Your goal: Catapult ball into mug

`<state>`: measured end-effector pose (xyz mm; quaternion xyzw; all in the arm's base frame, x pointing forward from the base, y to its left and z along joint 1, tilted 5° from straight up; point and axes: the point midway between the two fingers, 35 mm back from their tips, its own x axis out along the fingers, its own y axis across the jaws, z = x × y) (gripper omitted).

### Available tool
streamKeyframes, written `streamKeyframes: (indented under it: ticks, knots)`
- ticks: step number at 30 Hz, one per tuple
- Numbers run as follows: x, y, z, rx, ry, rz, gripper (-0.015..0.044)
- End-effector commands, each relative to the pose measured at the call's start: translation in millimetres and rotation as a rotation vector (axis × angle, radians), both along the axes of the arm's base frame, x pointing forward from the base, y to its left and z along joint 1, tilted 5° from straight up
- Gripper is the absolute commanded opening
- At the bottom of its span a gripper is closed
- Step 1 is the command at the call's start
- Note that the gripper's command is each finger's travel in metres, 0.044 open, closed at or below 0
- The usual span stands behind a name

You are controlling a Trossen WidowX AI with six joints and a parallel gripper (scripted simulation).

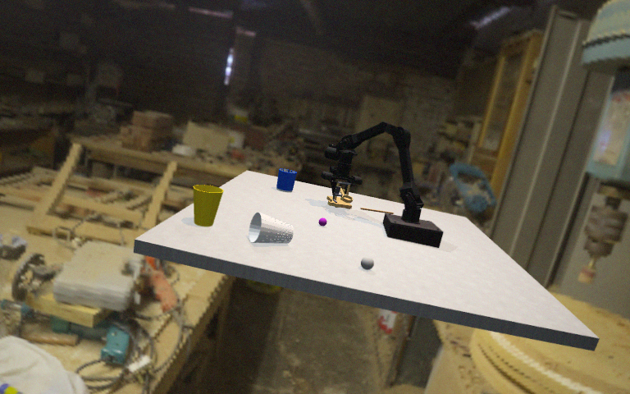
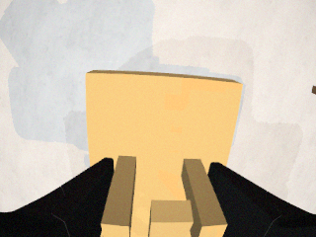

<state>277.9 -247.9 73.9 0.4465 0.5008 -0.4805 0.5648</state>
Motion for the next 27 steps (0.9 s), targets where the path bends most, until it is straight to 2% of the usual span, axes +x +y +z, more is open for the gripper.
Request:
streamKeyframes:
  ticks: [1,21,27]
  knots:
    - [1,-1,-1,-0.007,-0.01,0.004,0.0]
    - [2,-2,-24,-0.001,-0.001,0.0,0.0]
    - [2,-2,-24,-0.001,-0.001,0.0,0.0157]
